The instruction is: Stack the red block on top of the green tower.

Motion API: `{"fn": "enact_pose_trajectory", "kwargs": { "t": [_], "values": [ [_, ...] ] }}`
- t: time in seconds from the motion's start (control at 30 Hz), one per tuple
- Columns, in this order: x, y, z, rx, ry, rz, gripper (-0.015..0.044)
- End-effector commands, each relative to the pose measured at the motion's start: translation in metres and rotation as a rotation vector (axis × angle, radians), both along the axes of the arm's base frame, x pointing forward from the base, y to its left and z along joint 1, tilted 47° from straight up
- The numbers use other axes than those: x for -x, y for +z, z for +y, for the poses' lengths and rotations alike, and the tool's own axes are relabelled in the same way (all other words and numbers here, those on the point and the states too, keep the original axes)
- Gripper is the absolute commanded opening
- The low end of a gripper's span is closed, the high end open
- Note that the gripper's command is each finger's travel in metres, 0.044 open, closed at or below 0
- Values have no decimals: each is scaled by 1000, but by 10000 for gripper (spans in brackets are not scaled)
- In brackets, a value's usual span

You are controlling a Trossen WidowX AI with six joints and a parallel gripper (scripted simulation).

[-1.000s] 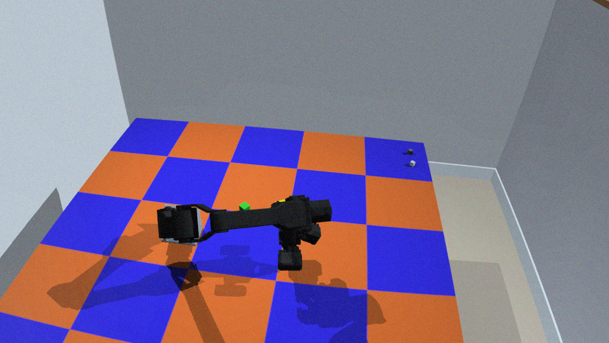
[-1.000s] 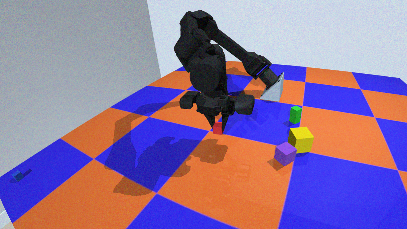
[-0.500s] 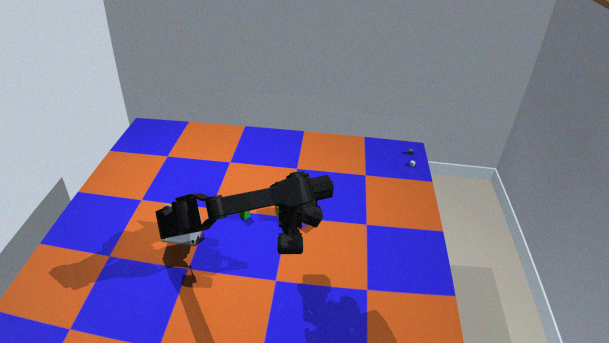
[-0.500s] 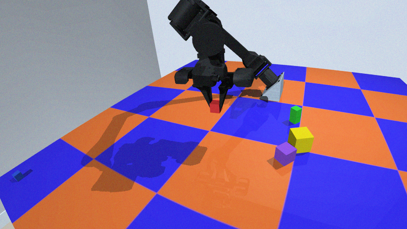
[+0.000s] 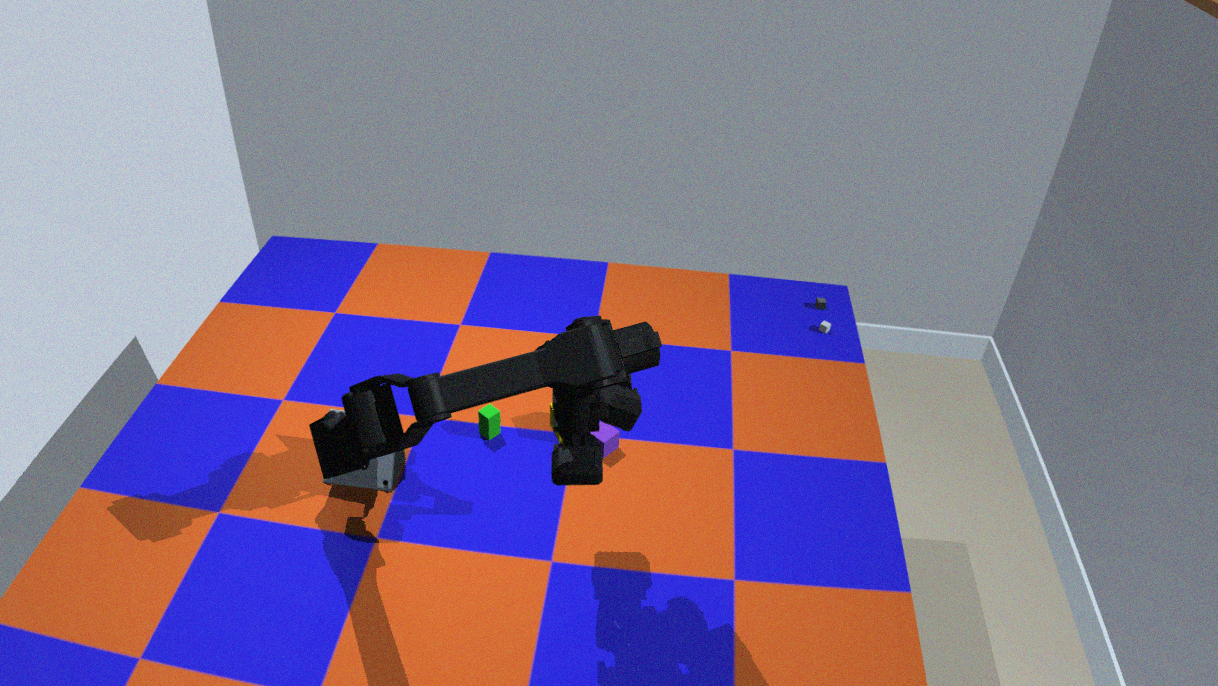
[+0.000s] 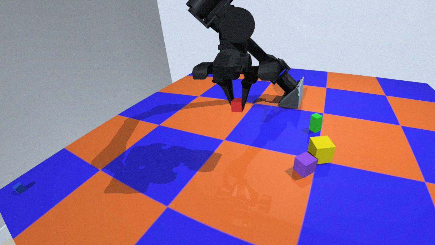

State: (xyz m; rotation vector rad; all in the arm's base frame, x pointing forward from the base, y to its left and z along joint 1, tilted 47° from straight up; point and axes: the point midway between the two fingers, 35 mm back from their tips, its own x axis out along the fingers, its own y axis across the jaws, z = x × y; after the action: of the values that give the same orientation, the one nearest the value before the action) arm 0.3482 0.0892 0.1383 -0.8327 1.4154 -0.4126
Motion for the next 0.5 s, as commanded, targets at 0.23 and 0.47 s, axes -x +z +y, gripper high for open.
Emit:
{"fn": "enact_pose_trajectory", "kwargs": {
  "t": [0.23, 0.47],
  "values": [
    [52, -60, 57, -24, 6, 28, 0],
    [93, -91, 81, -26, -1, 31, 0]
  ]
}}
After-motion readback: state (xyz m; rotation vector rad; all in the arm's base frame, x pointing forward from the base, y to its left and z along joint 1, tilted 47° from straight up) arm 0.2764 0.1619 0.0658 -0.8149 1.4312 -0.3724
